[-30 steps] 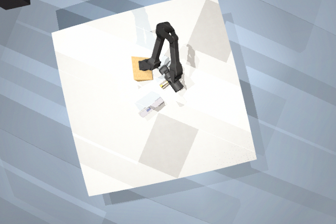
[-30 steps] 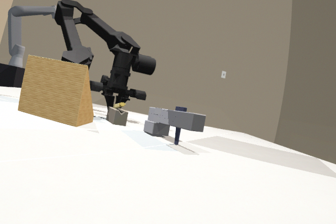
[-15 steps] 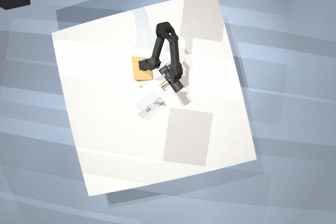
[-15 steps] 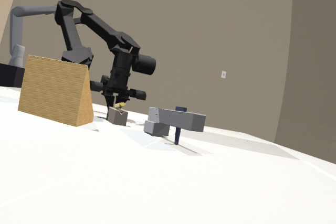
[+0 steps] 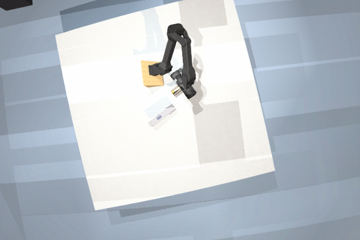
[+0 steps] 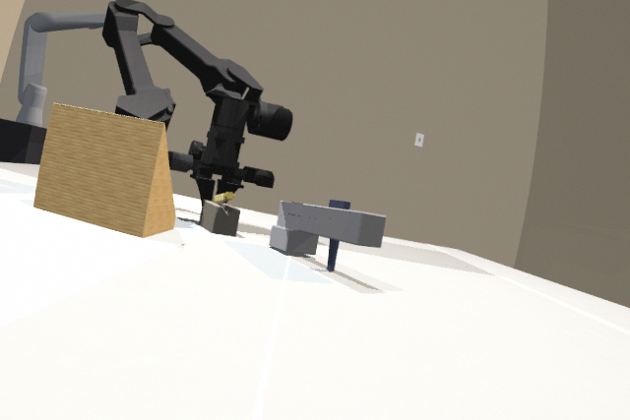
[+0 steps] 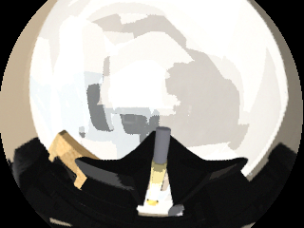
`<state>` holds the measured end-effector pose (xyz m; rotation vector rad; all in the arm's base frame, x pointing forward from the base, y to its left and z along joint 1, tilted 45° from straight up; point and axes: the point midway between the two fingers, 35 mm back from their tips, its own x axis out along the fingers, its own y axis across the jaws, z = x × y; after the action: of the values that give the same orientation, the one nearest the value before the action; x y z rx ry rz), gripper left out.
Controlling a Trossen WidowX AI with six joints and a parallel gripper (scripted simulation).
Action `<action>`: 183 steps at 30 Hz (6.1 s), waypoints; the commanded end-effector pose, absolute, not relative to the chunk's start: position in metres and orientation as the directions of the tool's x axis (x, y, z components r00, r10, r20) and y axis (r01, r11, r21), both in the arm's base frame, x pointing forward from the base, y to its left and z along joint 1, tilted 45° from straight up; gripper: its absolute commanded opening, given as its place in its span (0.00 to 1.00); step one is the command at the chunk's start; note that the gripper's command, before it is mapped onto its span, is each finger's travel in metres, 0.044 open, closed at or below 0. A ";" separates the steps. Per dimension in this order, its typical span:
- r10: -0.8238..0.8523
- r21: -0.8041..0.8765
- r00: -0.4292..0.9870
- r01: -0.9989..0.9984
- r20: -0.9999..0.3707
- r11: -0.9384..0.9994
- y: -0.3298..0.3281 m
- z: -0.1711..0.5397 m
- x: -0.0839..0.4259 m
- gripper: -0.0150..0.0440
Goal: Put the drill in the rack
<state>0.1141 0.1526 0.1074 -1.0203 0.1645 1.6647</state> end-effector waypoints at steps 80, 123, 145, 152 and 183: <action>0.706 -0.375 -0.001 -0.846 -0.708 -0.378 0.150 0.100 0.115 0.25; 0.706 -0.375 -0.001 -0.846 -0.708 -0.378 0.150 0.100 0.115 0.25; 0.724 -0.383 -0.005 -0.847 -0.689 -0.370 0.151 0.109 0.114 1.00; 0.705 -0.374 -0.002 -0.846 -0.709 -0.379 0.130 0.130 0.114 1.00; 0.507 -0.833 0.695 -0.546 -0.509 -0.088 0.003 0.259 0.347 1.00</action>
<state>0.3131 0.0276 0.2384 -1.3567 0.0593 1.0092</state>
